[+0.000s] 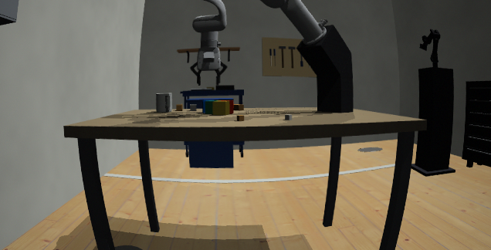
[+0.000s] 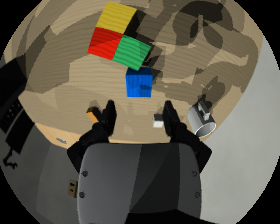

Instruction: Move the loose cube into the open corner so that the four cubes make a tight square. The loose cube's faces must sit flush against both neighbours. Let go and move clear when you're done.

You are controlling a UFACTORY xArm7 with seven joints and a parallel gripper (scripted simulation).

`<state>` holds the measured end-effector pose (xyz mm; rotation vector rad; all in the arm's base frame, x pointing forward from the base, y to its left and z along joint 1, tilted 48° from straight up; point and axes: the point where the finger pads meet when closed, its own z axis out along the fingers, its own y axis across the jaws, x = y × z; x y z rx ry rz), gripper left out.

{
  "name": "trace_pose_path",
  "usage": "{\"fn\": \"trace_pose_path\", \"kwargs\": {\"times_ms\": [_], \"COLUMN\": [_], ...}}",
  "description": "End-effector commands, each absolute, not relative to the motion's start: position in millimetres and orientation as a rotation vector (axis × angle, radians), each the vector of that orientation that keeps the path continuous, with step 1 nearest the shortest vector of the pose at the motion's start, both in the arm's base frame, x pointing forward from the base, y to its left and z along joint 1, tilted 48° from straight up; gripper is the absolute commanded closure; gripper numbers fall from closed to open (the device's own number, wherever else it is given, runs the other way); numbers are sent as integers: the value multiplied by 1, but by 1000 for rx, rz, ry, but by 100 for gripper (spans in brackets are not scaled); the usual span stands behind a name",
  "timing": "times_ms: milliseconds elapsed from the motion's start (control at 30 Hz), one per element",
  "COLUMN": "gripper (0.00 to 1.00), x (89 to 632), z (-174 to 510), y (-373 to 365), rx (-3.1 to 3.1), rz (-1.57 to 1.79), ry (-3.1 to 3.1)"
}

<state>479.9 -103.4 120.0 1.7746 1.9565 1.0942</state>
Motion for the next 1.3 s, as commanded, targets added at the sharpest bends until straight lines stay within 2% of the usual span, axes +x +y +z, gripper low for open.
{"fn": "trace_pose_path", "kwargs": {"times_ms": [0, 1267], "gripper": [17, 17], "x": [480, 487], "z": [121, 113], "y": [-105, -101], "rx": [1775, 1774], "rz": [1093, 1093], "ry": [1953, 1952]}}
